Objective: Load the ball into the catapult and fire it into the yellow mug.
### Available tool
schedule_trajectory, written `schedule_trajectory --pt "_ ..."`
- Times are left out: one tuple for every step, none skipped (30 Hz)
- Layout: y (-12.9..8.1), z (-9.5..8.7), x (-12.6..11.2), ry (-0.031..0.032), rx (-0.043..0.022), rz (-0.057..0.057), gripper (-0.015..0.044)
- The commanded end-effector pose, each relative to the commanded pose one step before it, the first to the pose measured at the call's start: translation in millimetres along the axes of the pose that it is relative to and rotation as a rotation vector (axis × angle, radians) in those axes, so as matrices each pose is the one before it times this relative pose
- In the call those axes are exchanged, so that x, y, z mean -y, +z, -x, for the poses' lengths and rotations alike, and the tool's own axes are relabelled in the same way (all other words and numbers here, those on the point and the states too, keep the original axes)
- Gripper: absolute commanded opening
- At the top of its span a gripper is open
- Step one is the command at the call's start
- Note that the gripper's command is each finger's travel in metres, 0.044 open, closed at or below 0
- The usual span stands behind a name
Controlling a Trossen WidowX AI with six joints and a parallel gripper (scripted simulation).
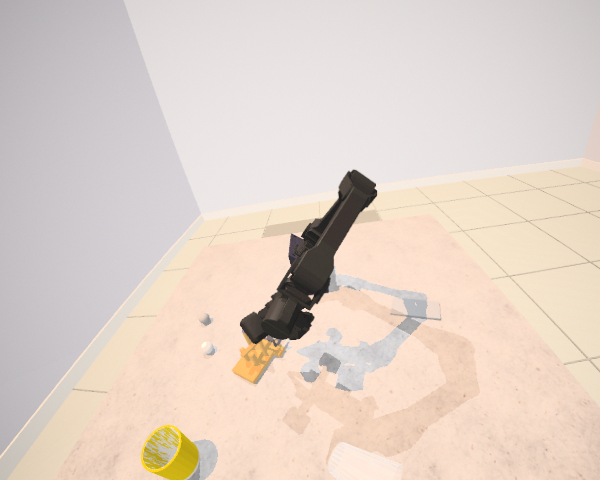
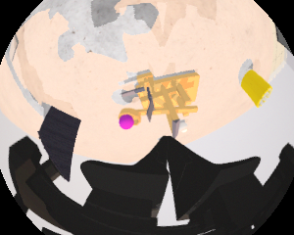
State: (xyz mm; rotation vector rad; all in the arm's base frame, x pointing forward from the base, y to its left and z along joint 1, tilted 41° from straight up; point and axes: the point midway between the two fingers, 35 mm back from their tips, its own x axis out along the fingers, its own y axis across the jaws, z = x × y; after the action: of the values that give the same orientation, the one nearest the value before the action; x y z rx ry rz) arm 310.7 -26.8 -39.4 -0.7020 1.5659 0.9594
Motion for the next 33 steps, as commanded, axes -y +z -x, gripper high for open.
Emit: schedule_trajectory --pt "-6.96 -4.99 -29.63 0.03079 -0.06768 0.1372 0.0000" --pt "-0.69 -0.87 -6.26 0.00543 -0.01385 0.0313 0.0000" --pt "-0.60 -0.92 -6.26 0.00563 -0.01379 0.0313 0.0000" --pt "-0.51 -0.97 -6.26 0.00583 -0.01373 0.0314 0.0000" --pt "-0.34 -0.85 -5.19 0.00499 -0.01135 0.0261 0.0000" --pt "-0.16 -0.53 -3.11 0.00306 -0.00679 0.0157 0.0000" --pt "-0.04 -0.18 -1.04 0.00103 -0.00226 0.0052 0.0000" --pt "0.00 0.00 0.00 0.00000 0.00000 0.0000 0.0000" --pt "0.00 0.00 0.00 0.00000 0.00000 0.0000 0.0000" --pt "0.00 0.00 0.00 0.00000 0.00000 0.0000 0.0000" --pt "0.00 0.00 0.00 0.00000 0.00000 0.0000 0.0000" --pt "0.00 0.00 0.00 0.00000 0.00000 0.0000 0.0000" --pt "0.21 -0.17 0.05 -0.00002 0.00002 0.0000 0.0000" --pt "0.62 -0.52 0.15 -0.00005 0.00005 0.0000 0.0000" --pt "0.82 -0.70 0.19 -0.00007 0.00007 0.0000 0.0000" --pt "1.20 -1.01 0.27 -0.00010 0.00010 0.0000 0.0000" --pt "1.25 -1.06 0.27 -0.00010 0.00010 0.0000 0.0000" --pt "1.25 -1.07 0.27 -0.00009 0.00010 0.0000 0.0000" --pt "1.25 -1.07 0.26 -0.00009 0.00010 0.0000 0.0000" --pt "1.25 -1.08 0.25 -0.00008 0.00010 0.0000 0.0000" --pt "1.25 -1.08 0.24 -0.00008 0.00010 0.0000 0.0000" --pt "1.25 -1.08 0.23 -0.00007 0.00009 0.0000 0.0000" --pt "1.25 -1.09 0.22 -0.00007 0.00009 0.0000 0.0000" --pt "1.25 -1.09 0.21 -0.00006 0.00009 0.0000 0.0000" --pt "1.25 -1.09 0.20 -0.00006 0.00009 0.0000 0.0000" --pt "1.24 -1.09 0.19 -0.00005 0.00009 0.0000 0.0000" --pt "1.24 -1.10 0.18 -0.00005 0.00009 0.0000 0.0000" --pt "1.24 -1.10 0.17 -0.00004 0.00009 0.0000 0.0000" --pt "1.24 -1.10 0.16 -0.00004 0.00009 0.0000 0.0000" --pt "1.24 -1.11 0.15 -0.00003 0.00008 0.0000 0.0000" --pt "1.24 -1.11 0.14 -0.00003 0.00008 0.0000 0.0000" --pt "1.23 -1.11 0.14 -0.00002 0.00008 0.0000 0.0000" --pt "1.23 -1.12 0.13 -0.00002 0.00008 0.0000 0.0000"
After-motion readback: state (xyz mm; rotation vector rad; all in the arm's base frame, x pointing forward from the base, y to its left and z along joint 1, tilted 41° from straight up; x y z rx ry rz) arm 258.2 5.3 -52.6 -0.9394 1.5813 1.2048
